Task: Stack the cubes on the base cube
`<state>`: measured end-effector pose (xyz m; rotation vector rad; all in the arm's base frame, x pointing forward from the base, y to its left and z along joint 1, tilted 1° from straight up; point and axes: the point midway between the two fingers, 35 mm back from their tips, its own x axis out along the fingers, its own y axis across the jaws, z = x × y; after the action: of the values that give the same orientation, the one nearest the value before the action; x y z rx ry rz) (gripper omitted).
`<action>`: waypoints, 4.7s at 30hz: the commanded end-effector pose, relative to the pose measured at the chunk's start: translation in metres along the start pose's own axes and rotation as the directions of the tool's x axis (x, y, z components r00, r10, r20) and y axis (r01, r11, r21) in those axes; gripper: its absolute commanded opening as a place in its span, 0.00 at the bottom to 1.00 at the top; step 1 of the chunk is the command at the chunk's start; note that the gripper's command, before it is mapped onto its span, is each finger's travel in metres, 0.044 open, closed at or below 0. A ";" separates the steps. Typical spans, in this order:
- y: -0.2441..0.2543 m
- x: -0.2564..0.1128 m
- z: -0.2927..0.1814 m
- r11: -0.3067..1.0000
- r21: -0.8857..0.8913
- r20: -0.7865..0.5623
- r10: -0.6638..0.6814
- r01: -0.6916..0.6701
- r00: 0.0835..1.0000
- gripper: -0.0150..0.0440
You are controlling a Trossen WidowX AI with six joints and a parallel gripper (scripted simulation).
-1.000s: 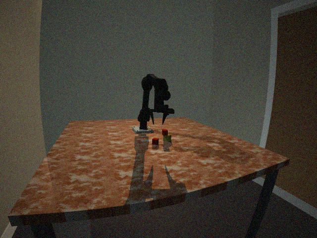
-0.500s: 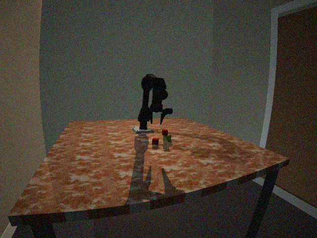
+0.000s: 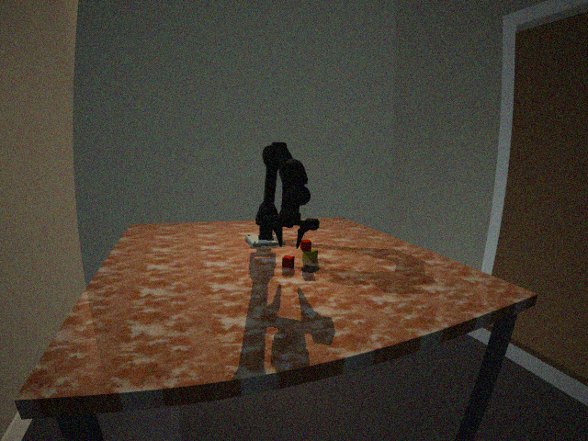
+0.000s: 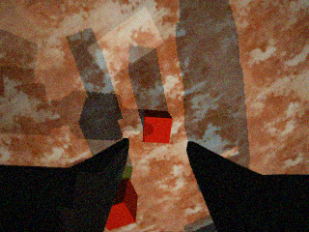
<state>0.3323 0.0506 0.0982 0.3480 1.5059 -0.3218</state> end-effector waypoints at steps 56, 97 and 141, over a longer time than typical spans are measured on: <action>0.002 0.013 0.003 1.000 0.008 -0.004 -0.005 0.005 1.000 0.43; 0.023 -0.058 -0.025 0.866 -0.500 -0.007 -0.002 -0.001 1.000 0.43; 0.073 -0.055 -0.102 -0.444 -0.896 -0.013 0.002 -0.011 1.000 0.43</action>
<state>0.2687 0.1587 0.1506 -1.2155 1.1765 1.2044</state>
